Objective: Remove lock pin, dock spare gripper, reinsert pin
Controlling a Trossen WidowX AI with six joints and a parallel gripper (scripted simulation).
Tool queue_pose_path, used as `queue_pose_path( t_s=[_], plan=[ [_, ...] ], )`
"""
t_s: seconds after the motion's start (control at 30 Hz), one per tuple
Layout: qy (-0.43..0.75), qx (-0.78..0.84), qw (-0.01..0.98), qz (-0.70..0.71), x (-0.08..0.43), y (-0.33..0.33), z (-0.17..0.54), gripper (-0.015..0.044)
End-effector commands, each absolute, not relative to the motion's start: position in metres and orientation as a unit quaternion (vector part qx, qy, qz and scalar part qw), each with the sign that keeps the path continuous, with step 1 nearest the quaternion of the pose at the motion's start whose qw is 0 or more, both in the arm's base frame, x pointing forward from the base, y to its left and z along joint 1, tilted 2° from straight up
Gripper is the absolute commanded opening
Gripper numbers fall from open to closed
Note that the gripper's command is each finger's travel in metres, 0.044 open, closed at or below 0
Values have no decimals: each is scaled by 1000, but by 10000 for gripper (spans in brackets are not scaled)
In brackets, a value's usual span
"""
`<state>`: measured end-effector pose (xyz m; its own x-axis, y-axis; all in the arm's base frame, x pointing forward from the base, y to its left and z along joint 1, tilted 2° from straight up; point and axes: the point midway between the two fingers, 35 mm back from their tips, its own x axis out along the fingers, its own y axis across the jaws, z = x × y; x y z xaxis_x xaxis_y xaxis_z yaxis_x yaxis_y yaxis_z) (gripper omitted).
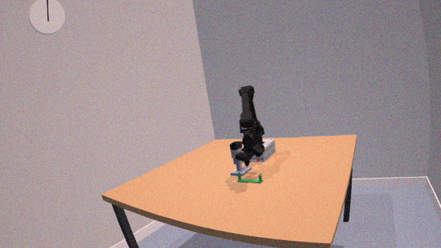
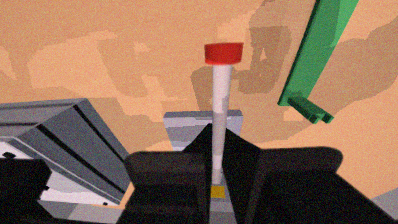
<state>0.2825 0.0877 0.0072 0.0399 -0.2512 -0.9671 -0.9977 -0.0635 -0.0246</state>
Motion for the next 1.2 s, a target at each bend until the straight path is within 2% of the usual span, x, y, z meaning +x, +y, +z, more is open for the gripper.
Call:
queue_pose_path(
  t_s=[0.0, 0.23, 0.5, 1.17],
  plan=[
    [534, -584, 424, 440, 283, 85, 7, 0],
    [535, -583, 424, 441, 284, 80, 7, 0],
    [537, -582, 424, 440, 283, 82, 7, 200],
    [537, -584, 417, 444, 277, 105, 35, 200]
  ],
)
